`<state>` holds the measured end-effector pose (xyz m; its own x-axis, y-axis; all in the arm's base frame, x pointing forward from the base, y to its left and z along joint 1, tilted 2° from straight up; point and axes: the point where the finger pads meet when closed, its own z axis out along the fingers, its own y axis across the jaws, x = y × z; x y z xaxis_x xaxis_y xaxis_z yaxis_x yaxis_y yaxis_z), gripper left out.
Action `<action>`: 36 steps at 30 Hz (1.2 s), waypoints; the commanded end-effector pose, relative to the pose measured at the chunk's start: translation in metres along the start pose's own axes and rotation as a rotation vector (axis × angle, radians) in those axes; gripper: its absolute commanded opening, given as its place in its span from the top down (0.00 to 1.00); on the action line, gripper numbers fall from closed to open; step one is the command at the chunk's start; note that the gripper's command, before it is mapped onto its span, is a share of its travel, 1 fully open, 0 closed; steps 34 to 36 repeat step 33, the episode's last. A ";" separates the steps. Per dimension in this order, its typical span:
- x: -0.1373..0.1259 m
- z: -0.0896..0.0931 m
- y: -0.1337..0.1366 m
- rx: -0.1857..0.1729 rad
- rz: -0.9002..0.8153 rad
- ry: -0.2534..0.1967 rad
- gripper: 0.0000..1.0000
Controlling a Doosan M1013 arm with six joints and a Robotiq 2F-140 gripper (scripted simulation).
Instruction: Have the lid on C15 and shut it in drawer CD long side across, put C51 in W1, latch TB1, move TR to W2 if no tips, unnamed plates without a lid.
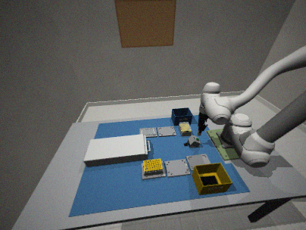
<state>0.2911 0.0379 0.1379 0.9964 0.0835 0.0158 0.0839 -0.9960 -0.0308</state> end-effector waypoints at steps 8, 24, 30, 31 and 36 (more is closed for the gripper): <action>0.000 0.022 0.000 0.000 0.000 0.000 1.00; 0.000 0.031 0.000 0.000 0.000 0.000 1.00; 0.000 0.035 0.000 0.000 0.000 0.000 1.00; 0.000 0.036 0.000 0.000 0.000 0.000 1.00; 0.000 0.037 0.000 0.000 0.000 0.000 1.00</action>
